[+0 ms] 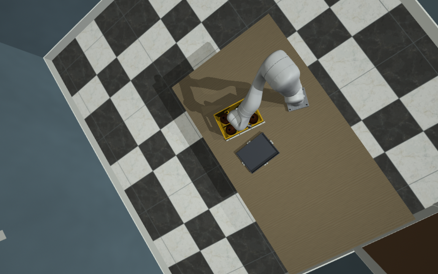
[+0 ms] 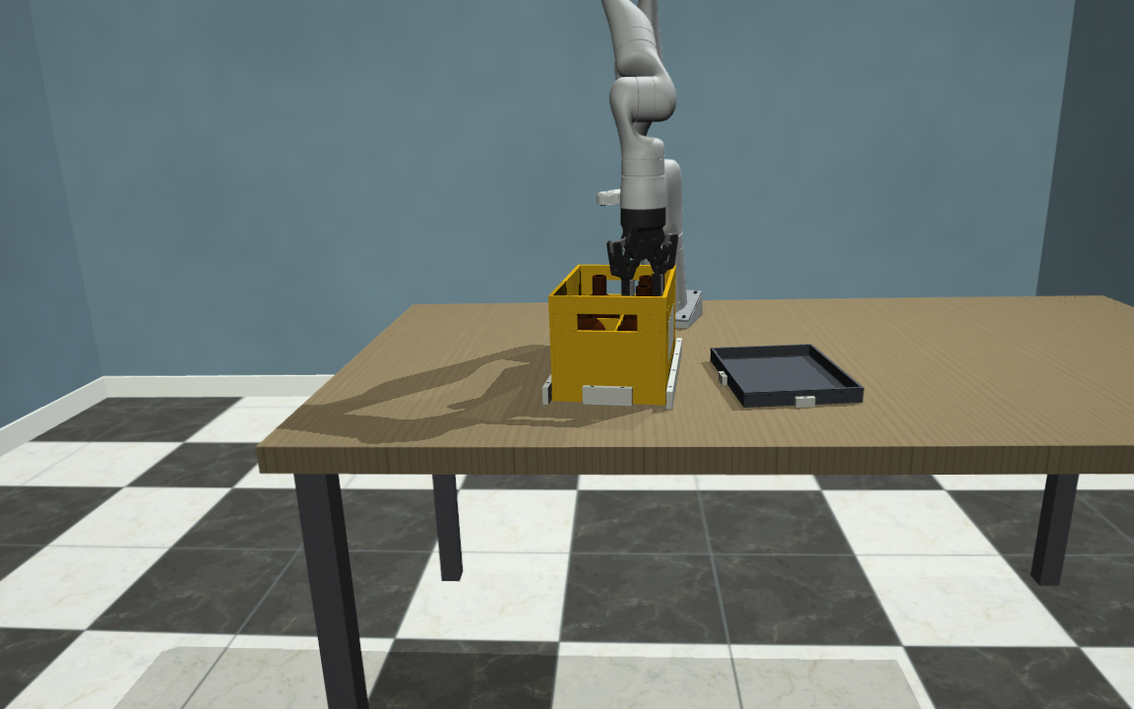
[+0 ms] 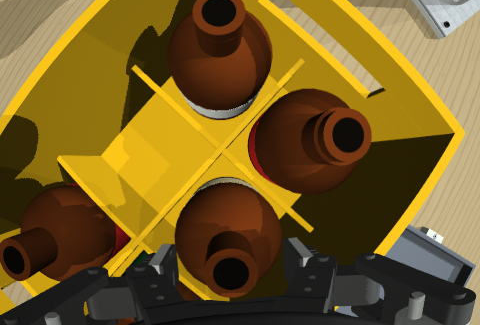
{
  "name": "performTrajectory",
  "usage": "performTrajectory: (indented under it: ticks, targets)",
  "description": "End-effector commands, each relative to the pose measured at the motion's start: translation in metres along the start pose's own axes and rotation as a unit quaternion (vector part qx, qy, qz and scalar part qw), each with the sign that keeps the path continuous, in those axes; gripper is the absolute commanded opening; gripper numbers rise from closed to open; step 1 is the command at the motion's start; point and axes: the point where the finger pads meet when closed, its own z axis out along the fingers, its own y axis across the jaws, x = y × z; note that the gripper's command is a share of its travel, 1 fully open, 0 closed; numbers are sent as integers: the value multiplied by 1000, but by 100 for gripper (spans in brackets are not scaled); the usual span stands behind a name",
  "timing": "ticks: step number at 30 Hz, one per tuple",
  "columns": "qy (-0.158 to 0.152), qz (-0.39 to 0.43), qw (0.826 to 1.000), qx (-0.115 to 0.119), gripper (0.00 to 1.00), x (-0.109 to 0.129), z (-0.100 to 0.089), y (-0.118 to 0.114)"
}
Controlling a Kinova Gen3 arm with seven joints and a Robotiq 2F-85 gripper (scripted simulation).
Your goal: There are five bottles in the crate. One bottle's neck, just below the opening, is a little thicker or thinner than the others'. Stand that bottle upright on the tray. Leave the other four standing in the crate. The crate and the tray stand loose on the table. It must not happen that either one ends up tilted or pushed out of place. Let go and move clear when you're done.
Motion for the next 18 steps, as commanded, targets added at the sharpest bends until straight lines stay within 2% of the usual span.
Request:
performTrajectory:
  ticks: [1, 17, 18]
  targets:
    - [0, 0, 1000, 1, 64, 0, 0, 0]
    - [0, 0, 1000, 1, 64, 0, 0, 0]
    - [0, 0, 1000, 1, 0, 0, 0, 0]
